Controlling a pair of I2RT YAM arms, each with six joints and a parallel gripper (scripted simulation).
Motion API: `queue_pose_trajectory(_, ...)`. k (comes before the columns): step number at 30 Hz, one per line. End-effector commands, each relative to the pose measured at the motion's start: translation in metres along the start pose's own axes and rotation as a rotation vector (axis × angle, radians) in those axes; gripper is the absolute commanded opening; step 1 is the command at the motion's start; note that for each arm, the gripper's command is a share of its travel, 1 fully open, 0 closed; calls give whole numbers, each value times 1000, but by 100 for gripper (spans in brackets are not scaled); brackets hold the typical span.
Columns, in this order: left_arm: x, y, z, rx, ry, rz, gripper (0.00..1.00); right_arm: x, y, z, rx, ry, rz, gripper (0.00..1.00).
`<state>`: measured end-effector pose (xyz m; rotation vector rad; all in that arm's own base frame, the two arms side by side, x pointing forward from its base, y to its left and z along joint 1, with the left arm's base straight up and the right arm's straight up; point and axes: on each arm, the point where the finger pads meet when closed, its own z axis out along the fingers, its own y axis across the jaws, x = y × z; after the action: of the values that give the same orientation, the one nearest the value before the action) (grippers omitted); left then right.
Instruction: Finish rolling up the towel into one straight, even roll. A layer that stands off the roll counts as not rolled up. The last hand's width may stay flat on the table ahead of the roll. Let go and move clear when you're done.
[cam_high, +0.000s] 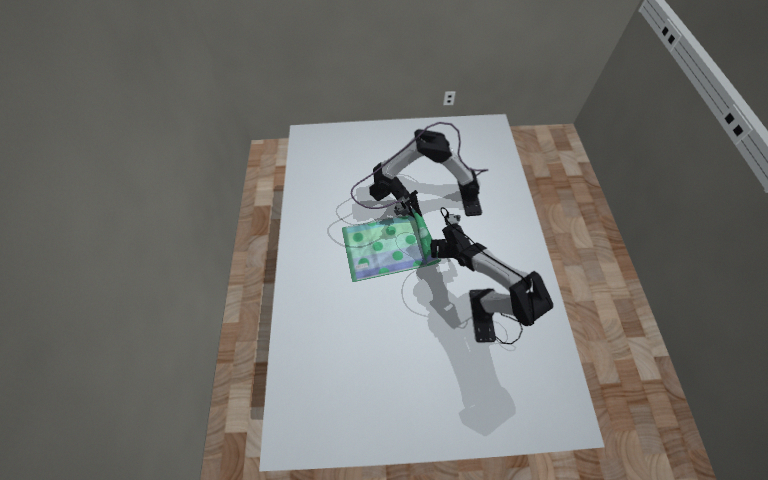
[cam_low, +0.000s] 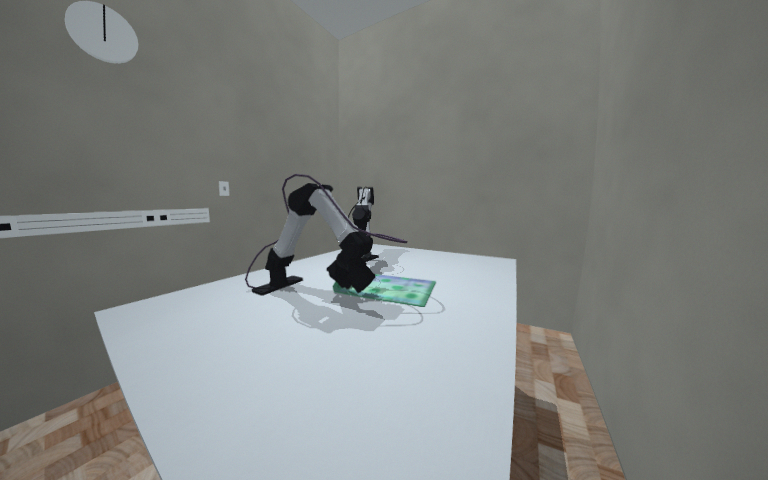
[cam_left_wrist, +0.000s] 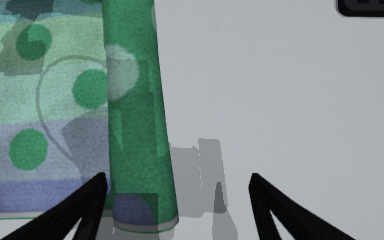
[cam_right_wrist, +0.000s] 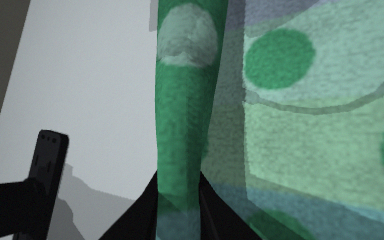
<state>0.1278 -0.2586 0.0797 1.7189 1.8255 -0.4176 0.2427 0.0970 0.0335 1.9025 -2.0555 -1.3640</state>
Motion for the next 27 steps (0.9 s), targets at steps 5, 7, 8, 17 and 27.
queue_pose_trajectory(5, -4, 25, 3, -229, 3, 6, 98, 6, 8, 4, -64, 34, 51, 22)
queue_pose_trajectory(7, -5, 28, 2, -225, 2, 11, 98, 7, 7, 6, -64, 34, 51, 22)
queue_pose_trajectory(8, -6, 30, 1, -223, 1, 14, 98, 8, 6, 7, -64, 34, 51, 22)
queue_pose_trajectory(17, -3, 36, 4, -213, -3, 26, 98, 11, 2, 11, -64, 34, 51, 22)
queue_pose_trajectory(27, 21, 28, 35, -211, -4, 28, 98, 11, 2, 11, -64, 34, 51, 22)
